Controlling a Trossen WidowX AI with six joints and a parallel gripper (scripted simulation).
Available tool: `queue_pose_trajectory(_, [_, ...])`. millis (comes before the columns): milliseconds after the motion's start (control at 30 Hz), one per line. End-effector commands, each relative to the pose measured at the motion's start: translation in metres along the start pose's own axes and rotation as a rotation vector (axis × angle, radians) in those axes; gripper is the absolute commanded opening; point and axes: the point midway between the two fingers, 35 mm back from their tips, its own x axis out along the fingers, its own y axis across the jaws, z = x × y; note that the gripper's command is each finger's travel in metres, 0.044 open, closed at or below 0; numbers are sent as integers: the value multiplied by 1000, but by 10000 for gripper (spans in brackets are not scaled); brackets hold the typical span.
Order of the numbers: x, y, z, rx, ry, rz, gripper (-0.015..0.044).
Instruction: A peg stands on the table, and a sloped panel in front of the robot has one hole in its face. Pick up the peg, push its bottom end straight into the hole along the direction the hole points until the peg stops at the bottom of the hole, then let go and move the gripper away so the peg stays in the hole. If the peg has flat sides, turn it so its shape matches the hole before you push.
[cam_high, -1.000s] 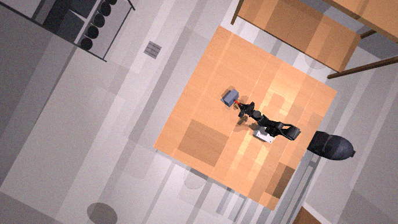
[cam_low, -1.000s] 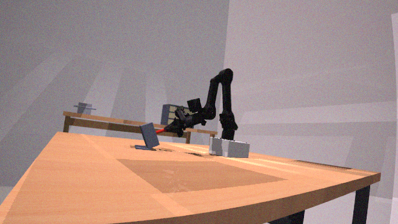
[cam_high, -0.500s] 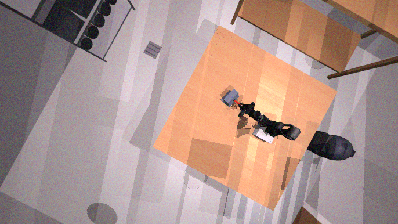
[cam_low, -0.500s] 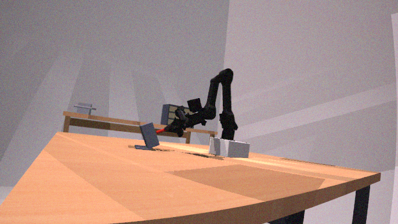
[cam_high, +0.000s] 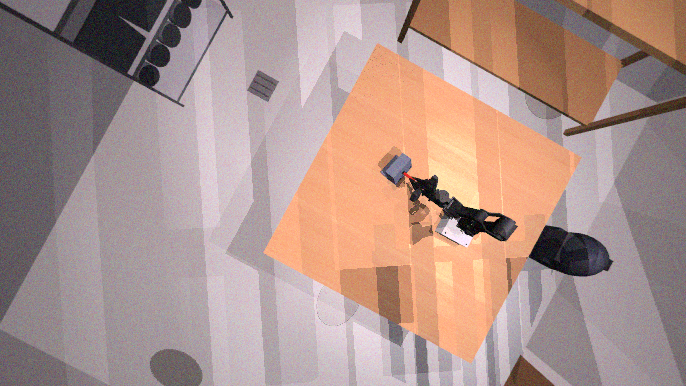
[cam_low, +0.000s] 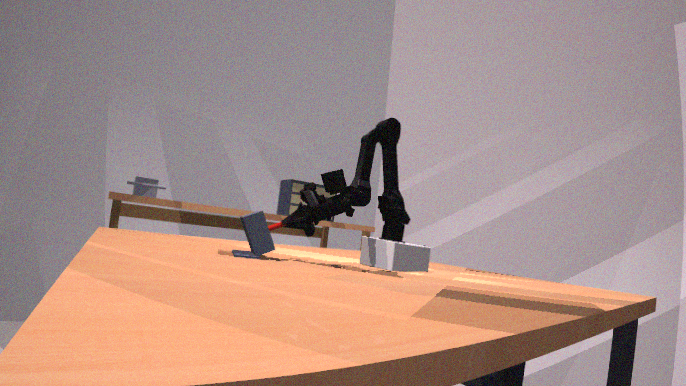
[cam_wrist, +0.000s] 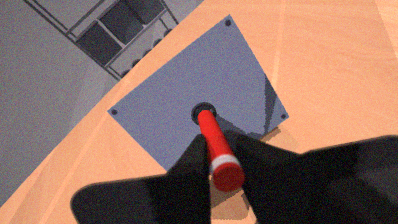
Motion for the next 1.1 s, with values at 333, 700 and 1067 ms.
queue_pose_trajectory(333, [8,1,2,0,-2,2,0])
queue_pose_trajectory(700, [14,1,2,0,-2,2,0])
queue_pose_trajectory(1067, [20,2,2,0,-2,3,0])
